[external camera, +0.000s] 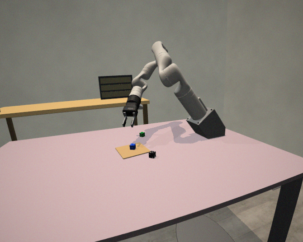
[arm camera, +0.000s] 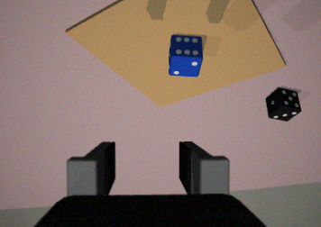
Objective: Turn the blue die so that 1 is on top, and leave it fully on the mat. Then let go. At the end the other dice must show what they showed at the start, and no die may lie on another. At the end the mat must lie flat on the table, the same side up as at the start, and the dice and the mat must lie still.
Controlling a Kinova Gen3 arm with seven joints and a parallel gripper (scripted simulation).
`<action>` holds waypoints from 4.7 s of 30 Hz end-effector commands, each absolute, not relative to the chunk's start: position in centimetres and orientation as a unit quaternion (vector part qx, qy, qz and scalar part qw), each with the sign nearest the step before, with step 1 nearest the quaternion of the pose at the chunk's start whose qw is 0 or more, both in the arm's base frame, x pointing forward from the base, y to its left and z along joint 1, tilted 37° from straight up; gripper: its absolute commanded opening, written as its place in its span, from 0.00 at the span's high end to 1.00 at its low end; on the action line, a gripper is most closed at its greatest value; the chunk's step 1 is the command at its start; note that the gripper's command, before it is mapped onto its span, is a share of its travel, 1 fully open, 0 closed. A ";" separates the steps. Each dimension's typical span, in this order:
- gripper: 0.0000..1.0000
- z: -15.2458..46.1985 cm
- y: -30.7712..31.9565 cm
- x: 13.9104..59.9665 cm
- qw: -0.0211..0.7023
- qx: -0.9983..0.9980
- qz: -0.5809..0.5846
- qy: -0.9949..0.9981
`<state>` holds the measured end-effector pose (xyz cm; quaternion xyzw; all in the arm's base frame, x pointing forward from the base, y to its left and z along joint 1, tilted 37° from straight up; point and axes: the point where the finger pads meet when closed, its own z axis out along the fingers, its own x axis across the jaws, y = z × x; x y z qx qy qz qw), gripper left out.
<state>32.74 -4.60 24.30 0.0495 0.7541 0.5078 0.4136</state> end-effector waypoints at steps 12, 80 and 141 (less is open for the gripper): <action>0.21 29.6 -9.1 32.1 0.466 0.074 0.421 0.775; 0.21 26.3 1.3 32.6 0.319 0.234 0.068 0.916; 0.21 22.6 0.2 33.9 0.310 0.253 0.074 0.913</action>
